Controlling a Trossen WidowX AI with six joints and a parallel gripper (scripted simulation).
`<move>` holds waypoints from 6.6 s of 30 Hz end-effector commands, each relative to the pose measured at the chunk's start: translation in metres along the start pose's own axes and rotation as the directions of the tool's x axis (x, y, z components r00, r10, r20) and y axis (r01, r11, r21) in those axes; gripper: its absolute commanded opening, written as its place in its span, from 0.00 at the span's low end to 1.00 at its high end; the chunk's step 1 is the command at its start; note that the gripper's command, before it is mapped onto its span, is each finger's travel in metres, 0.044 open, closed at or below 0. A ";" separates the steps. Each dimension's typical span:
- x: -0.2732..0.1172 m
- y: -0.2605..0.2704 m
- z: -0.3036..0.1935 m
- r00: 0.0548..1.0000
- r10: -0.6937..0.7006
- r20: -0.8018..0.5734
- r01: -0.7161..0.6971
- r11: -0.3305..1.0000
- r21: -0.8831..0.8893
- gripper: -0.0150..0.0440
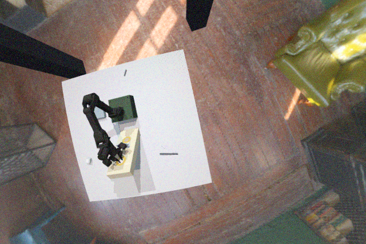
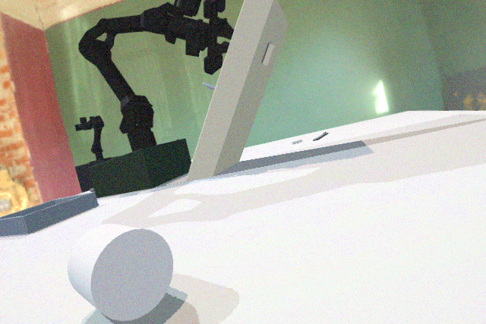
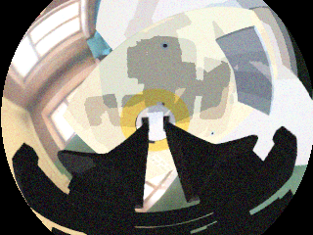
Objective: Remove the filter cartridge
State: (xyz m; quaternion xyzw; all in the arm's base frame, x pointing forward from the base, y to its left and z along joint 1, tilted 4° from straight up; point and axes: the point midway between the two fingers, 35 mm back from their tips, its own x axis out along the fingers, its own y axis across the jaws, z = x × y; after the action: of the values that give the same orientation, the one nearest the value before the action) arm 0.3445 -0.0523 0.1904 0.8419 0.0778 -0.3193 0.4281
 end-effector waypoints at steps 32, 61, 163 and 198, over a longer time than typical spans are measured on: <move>0.003 0.000 -0.001 1.000 0.000 -0.001 0.000 1.000 0.000 0.40; 0.016 0.000 -0.001 1.000 0.001 -0.002 -0.001 1.000 0.000 0.40; 0.019 -0.001 -0.001 1.000 0.003 -0.008 -0.003 1.000 0.000 0.31; 0.033 0.001 -0.001 1.000 0.002 -0.003 -0.003 0.544 -0.839 0.25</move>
State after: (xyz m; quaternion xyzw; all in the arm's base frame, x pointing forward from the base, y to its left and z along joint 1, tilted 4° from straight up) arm 0.3583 -0.0538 0.1775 0.5838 0.2077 -0.2526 0.7431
